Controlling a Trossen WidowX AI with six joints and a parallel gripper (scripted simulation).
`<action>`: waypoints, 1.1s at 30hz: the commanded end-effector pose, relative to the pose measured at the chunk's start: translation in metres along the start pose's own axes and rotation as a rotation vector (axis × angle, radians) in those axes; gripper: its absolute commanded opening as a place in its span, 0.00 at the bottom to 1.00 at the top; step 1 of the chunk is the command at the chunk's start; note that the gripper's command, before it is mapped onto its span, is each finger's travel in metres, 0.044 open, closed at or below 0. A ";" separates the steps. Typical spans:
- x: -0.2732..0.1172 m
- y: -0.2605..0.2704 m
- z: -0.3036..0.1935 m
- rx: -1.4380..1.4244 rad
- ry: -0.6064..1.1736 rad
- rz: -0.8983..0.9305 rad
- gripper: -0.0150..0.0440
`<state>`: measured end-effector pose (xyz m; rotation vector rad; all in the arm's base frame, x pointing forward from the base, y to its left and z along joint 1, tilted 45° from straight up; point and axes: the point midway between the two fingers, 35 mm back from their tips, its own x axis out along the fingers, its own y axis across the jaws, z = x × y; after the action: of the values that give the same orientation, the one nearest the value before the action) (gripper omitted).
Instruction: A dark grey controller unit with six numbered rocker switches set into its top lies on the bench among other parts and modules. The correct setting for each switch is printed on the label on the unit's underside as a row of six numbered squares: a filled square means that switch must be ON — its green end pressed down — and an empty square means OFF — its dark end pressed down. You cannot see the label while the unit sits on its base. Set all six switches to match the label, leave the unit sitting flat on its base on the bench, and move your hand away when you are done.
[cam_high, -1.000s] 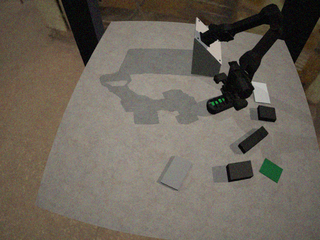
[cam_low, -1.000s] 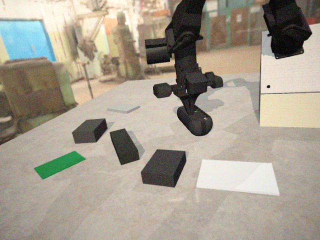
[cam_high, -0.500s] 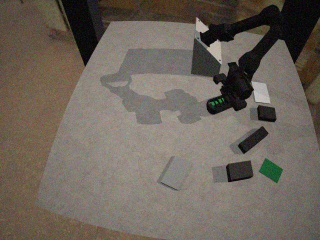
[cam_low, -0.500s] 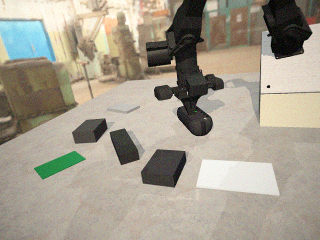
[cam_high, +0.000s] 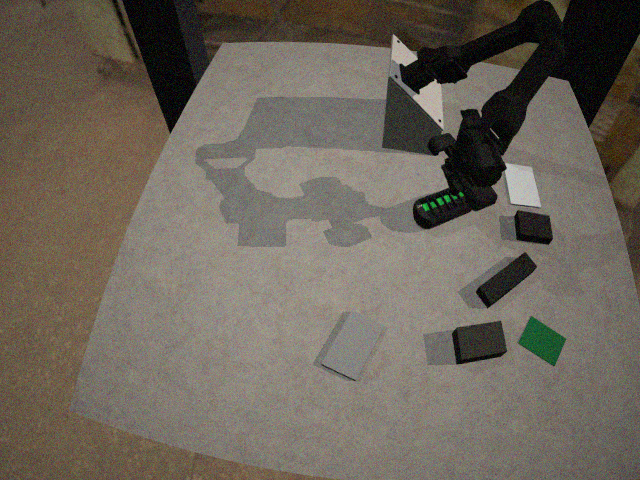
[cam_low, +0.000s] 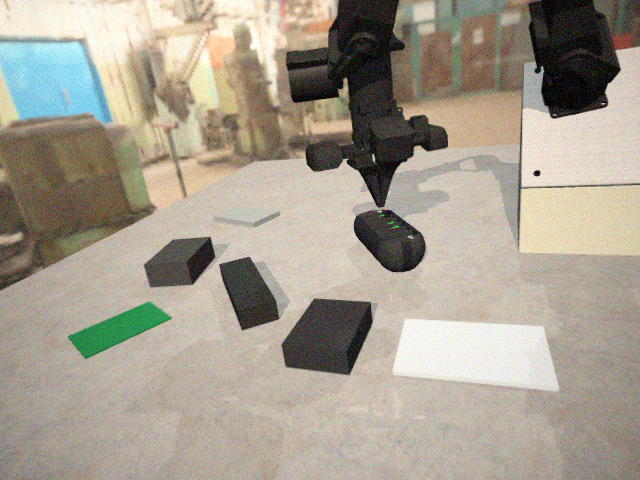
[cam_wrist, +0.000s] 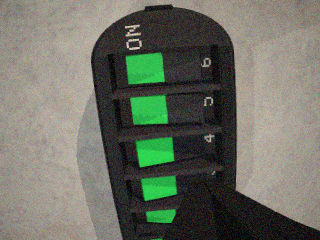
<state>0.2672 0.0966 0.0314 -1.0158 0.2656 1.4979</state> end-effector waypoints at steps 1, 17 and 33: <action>-0.004 -0.002 -0.005 -0.011 -0.001 -0.006 0.25; 0.008 -0.002 -0.039 -0.012 0.001 -0.005 0.25; 0.033 -0.002 -0.038 -0.011 -0.001 -0.006 0.25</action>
<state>0.2923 0.0906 -0.0064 -1.0372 0.2370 1.4904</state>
